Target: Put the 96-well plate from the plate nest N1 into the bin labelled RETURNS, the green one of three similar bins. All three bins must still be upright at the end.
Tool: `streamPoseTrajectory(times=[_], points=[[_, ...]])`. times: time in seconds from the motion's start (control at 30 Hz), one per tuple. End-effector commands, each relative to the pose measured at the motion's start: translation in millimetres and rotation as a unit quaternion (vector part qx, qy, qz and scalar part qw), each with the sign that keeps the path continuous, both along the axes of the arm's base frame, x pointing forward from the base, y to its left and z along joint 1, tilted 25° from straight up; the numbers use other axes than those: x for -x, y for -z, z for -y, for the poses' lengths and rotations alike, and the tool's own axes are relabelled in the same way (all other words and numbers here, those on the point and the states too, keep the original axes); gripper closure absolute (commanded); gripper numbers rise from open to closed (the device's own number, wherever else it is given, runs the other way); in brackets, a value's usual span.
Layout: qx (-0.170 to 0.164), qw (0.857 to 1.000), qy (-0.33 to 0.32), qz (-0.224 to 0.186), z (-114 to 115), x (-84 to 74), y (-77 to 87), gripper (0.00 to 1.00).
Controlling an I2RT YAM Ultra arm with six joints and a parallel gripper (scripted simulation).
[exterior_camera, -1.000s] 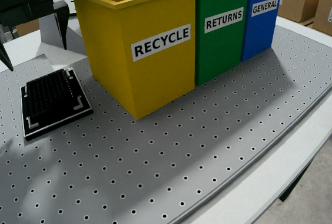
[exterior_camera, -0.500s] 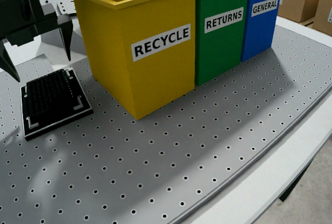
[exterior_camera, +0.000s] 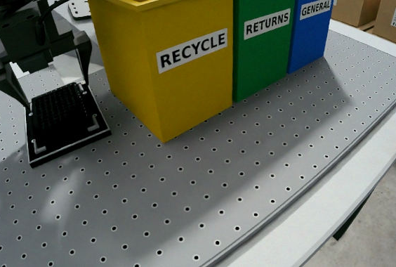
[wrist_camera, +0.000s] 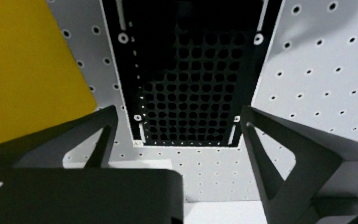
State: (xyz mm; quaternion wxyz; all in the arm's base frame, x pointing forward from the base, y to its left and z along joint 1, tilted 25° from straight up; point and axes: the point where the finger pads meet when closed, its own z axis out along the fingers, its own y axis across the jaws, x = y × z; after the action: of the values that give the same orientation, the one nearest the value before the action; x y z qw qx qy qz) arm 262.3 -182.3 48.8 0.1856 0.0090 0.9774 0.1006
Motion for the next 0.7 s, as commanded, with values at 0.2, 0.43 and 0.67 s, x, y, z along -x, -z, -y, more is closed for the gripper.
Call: streamPoseTrajectory(times=[0.2, 0.43, 0.67], points=[[0.01, 1.0, 0.01, 0.009, 6.6, -11.1, 8.7, 0.0], [0.005, 1.0, 0.011, 0.005, 1.6, -11.8, 21.5, 0.0], [-0.001, 1.0, 0.008, 0.006, -3.5, -16.3, 30.8, 0.0]])
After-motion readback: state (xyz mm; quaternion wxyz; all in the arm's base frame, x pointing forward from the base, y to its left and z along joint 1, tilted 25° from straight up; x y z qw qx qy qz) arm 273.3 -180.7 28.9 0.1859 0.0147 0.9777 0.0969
